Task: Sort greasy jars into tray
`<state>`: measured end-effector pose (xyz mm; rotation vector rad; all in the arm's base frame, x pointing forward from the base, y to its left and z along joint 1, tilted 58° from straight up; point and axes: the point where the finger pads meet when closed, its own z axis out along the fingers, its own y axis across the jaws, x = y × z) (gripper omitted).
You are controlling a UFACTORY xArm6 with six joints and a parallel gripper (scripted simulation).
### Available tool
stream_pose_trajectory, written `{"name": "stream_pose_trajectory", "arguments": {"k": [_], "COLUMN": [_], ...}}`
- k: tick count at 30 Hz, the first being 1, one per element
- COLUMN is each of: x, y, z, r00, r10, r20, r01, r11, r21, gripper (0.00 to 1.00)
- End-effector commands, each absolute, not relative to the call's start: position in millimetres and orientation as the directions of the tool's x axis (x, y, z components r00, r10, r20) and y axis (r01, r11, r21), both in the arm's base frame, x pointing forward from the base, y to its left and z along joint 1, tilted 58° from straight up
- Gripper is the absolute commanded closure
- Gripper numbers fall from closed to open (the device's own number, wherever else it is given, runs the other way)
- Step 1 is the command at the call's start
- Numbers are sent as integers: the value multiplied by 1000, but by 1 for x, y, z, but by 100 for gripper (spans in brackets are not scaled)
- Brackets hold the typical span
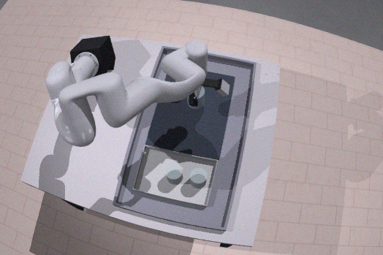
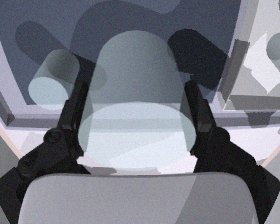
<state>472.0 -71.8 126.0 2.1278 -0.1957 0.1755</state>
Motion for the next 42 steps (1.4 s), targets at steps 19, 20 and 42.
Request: {"name": "stream_pose_trajectory", "arguments": {"k": [19, 20, 42], "x": [435, 433, 399], "y": [-101, -102, -130], "z": [171, 173, 214], "r00": [976, 976, 976], "r10": [-69, -69, -69], "r20": [204, 204, 204], "r01": [-209, -209, -209], "r11": [-531, -531, -531], "r21": [821, 821, 821], "gripper": [100, 100, 100]}}
